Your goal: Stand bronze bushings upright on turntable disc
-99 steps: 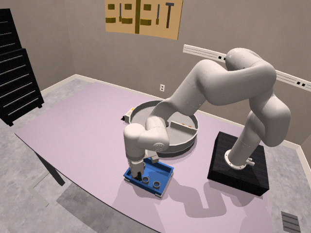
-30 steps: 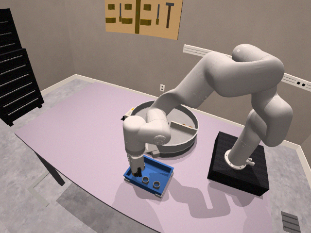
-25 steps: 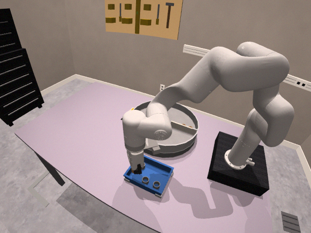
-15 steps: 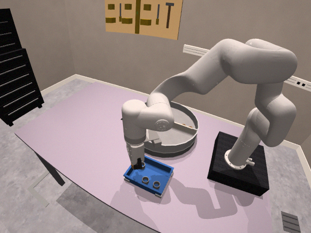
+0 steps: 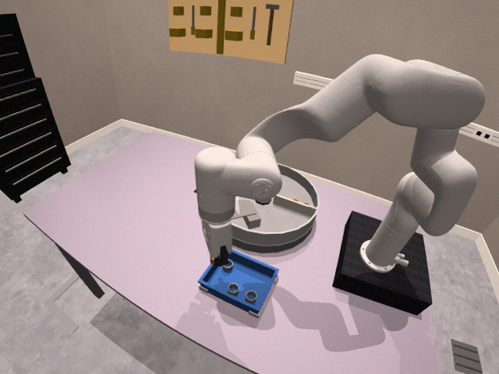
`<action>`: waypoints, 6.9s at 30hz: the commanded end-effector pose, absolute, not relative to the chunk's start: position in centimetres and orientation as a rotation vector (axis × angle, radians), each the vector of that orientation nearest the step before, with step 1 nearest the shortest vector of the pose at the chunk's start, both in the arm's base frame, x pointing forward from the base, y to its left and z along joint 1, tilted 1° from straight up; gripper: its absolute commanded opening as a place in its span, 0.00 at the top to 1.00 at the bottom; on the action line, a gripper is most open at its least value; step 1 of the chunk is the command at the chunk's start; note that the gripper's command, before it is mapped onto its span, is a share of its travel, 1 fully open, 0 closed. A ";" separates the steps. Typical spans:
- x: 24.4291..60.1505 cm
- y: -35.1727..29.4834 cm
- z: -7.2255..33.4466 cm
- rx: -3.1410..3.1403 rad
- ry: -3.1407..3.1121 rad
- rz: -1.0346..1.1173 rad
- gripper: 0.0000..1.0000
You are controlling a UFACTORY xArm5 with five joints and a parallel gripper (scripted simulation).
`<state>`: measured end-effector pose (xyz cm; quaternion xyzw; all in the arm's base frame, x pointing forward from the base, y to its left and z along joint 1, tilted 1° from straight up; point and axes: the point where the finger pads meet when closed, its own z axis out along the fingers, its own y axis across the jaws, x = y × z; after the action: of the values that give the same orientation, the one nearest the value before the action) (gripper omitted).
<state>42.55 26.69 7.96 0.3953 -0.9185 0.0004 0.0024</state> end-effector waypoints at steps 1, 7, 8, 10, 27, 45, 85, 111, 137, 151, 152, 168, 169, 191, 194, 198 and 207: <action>42.7 26.8 8.2 1.242 -2.885 0.000 1.00; 42.7 26.8 8.2 1.242 -2.885 0.000 1.00; 42.7 26.8 8.2 1.242 -2.885 0.000 1.00; 42.7 26.8 8.2 1.242 -2.885 0.000 1.00; 42.2 22.3 8.2 1.241 -2.885 0.000 1.00; 40.5 4.8 8.0 1.241 -2.883 -0.001 1.00; 38.1 -19.0 7.8 1.241 -2.883 -0.006 1.00; 38.1 -19.0 7.8 1.241 -2.883 -0.006 1.00; 38.1 -19.0 7.8 1.241 -2.883 -0.006 1.00; 38.1 -19.0 7.8 1.241 -2.883 -0.006 1.00; 38.1 -19.0 7.8 1.241 -2.883 -0.006 1.00; 38.2 -19.1 5.3 1.241 -2.883 -0.006 1.00; 38.2 -19.1 5.3 1.241 -2.883 -0.006 1.00; 38.2 -19.1 4.8 1.241 -2.883 -0.006 1.00; 38.2 -19.1 4.5 1.241 -2.883 -0.006 1.00; 38.2 -19.1 3.9 1.241 -2.883 -0.006 1.00; 38.2 -19.1 2.6 1.241 -2.883 -0.006 1.00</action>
<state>38.04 -19.03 3.22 0.3953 -0.9185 -0.0032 0.0027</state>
